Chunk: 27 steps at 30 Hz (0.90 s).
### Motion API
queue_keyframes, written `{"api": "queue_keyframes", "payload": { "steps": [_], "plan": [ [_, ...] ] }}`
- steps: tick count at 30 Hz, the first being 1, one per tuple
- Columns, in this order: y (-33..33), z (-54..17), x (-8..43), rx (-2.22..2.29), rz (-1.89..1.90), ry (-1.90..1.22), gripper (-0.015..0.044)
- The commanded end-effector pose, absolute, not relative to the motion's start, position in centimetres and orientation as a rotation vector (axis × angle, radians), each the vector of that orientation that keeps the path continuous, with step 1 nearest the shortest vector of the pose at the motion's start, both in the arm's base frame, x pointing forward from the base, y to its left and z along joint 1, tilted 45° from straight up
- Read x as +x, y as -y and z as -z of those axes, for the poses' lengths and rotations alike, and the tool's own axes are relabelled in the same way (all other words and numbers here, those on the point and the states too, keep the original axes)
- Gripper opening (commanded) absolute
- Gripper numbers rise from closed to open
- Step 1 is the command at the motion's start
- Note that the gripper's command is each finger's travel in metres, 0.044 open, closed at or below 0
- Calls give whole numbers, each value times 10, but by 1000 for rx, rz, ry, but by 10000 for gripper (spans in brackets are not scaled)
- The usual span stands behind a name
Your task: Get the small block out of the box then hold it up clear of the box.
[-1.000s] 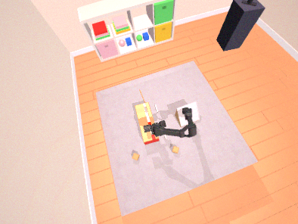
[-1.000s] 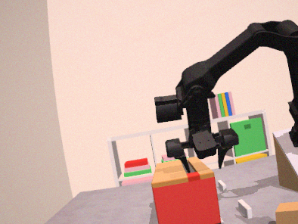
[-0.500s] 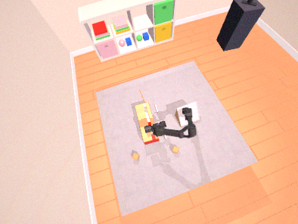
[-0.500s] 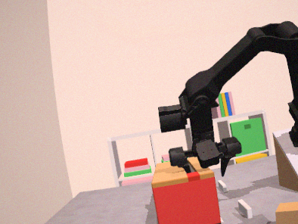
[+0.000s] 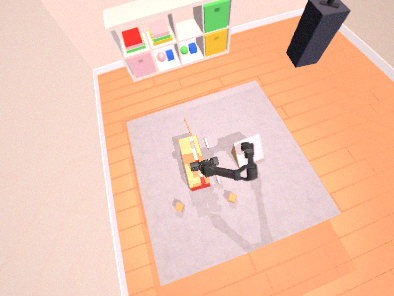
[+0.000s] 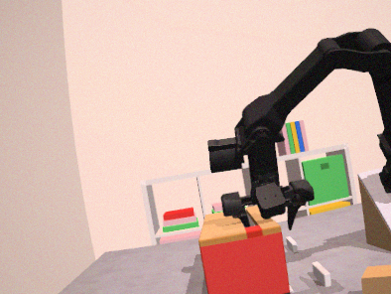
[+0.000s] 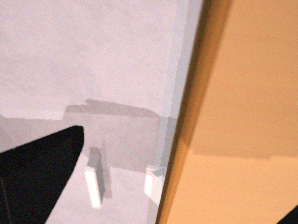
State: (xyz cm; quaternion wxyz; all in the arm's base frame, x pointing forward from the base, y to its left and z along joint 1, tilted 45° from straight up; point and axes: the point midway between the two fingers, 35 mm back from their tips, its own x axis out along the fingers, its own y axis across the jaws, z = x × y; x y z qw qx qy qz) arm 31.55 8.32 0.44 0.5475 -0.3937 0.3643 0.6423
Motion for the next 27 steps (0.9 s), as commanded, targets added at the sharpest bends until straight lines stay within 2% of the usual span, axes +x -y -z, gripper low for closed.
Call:
{"api": "queue_keyframes", "payload": {
  "steps": [1, 17, 27],
  "plan": [
    [-75, 7, 314, -935, -1526, -870, 400],
    [-39, 42, 318, -938, -1524, -872, 400],
    [-50, 31, 314, -937, -1525, -871, 400]
  ]
}}
